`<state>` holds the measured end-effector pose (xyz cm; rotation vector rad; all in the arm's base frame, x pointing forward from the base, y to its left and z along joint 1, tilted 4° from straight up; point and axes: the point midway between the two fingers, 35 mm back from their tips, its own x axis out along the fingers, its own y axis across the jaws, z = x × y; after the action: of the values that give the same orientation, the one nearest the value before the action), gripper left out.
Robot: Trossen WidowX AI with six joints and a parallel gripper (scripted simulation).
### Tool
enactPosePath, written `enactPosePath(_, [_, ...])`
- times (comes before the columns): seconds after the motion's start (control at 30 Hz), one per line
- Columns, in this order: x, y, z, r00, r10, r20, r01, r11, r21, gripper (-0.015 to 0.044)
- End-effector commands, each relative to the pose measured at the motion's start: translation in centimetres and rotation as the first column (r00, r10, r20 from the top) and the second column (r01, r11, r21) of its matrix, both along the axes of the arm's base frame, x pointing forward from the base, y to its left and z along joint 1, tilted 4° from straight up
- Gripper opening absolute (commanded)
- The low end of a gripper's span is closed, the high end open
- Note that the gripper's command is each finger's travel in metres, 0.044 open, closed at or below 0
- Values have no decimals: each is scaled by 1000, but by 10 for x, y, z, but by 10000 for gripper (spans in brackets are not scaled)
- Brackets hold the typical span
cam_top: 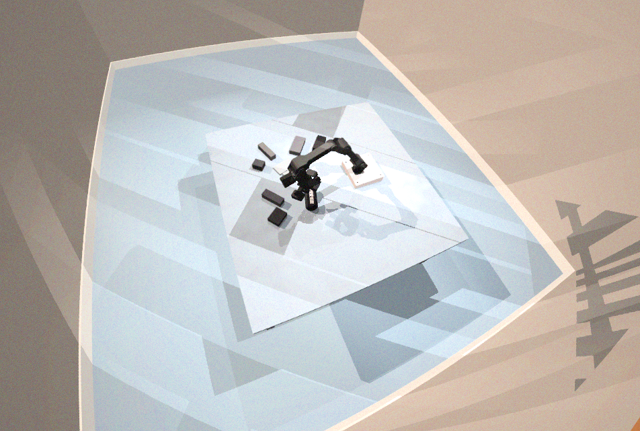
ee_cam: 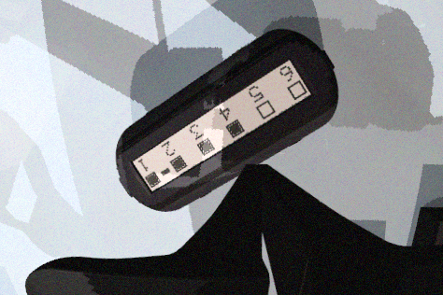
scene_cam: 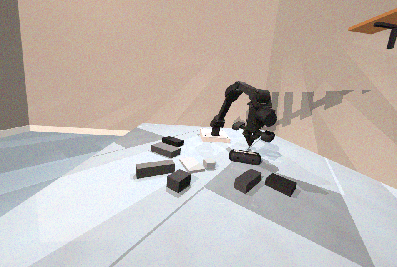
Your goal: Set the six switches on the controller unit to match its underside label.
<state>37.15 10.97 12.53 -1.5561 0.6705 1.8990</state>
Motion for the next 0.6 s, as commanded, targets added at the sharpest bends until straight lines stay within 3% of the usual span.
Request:
enactPosePath(0.0, [1,0,0,982,187,11,-187,982,35,0])
enactPosePath(0.27, [3,-1,3,834,548,69,-552,828,96,0])
enactPosePath(0.57, [3,-1,3,829,555,71,-560,823,98,0])
